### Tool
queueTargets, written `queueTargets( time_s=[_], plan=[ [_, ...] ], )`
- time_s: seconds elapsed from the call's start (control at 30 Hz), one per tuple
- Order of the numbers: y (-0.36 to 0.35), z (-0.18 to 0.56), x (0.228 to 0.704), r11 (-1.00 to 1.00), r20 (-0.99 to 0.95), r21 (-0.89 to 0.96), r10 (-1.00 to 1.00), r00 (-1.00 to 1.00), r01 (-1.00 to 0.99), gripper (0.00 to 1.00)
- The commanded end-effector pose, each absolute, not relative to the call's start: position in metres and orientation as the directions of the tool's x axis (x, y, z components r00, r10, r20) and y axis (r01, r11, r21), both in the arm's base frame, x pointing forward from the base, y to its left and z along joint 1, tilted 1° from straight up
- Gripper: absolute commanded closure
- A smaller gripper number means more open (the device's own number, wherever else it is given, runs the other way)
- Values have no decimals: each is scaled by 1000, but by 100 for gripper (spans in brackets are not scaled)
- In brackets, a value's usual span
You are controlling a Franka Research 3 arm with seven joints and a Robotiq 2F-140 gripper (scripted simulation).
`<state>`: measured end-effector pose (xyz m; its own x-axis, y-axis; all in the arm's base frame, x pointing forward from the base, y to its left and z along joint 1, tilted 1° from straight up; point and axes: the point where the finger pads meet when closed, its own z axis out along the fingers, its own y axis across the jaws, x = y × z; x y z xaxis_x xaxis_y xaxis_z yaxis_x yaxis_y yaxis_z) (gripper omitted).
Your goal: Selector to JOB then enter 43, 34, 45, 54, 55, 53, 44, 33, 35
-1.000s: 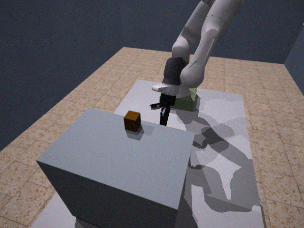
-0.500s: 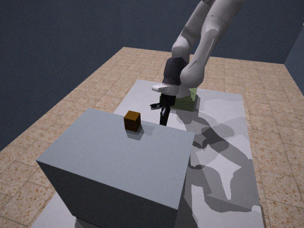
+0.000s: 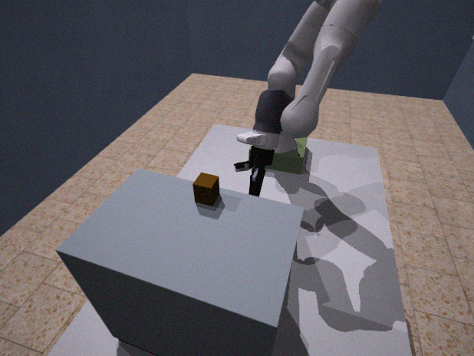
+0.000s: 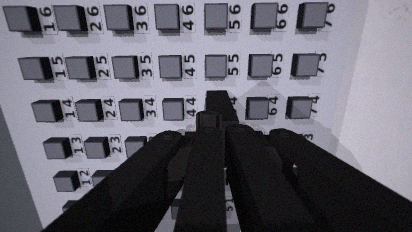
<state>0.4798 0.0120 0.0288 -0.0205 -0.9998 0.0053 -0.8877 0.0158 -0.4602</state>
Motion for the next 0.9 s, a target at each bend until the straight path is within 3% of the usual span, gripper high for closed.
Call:
queueTargets(
  time_s=[0.0,0.87],
  plan=[
    [14,28,481,15,1,-461,-1000,-17,-887,90],
    [14,33,478,15,1,-461,-1000,-17,-887,90]
  ],
)
